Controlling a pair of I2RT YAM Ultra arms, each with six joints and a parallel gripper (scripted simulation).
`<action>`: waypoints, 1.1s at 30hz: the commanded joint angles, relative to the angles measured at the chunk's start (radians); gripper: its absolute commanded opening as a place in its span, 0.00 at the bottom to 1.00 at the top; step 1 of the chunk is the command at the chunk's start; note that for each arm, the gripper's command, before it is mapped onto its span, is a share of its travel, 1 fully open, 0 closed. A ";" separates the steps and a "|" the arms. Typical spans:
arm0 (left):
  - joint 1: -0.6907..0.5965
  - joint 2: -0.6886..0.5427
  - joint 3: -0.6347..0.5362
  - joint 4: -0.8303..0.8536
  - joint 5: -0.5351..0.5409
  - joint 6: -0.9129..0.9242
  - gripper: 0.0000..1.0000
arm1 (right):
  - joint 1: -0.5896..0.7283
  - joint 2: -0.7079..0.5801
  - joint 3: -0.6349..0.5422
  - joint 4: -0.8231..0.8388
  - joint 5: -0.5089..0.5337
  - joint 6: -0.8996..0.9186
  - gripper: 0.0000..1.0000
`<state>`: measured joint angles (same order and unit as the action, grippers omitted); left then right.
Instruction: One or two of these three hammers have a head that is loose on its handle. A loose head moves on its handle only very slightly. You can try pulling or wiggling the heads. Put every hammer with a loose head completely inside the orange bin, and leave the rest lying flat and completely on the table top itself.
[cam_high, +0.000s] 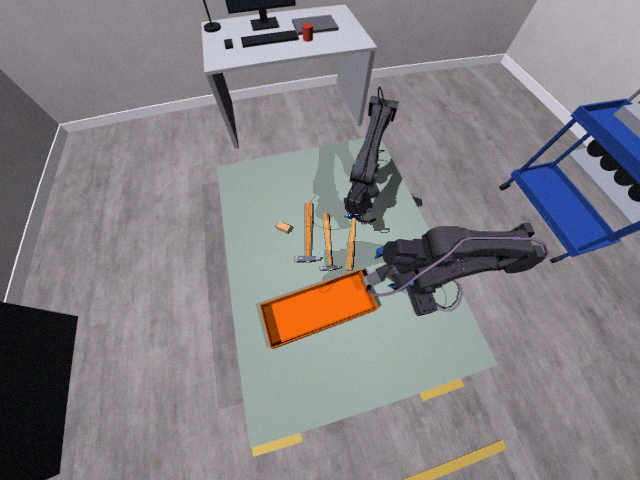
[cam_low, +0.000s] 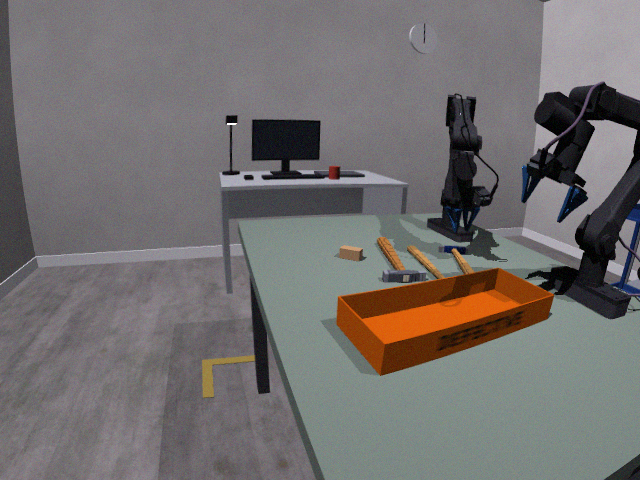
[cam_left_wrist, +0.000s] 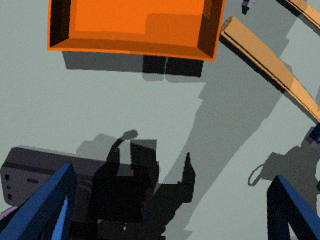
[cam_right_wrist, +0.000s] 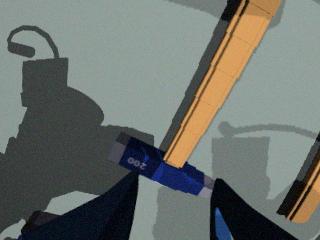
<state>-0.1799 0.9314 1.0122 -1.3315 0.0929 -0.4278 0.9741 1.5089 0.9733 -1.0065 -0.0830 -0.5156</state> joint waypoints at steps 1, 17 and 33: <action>0.000 0.000 0.004 0.002 0.000 0.000 1.00 | 0.023 -0.034 -0.024 -0.040 0.040 -0.203 0.41; -0.038 0.103 0.004 0.125 0.008 -0.277 0.50 | 0.127 -0.056 -0.136 0.054 0.073 -0.744 0.41; -0.279 0.563 0.003 0.433 -0.003 -1.052 0.50 | 0.190 -0.072 -0.218 0.142 0.090 -1.055 0.41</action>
<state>-0.4267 1.4349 1.0126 -0.9890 0.1001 -1.2663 1.1542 1.4670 0.7662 -0.9028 -0.0002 -1.4967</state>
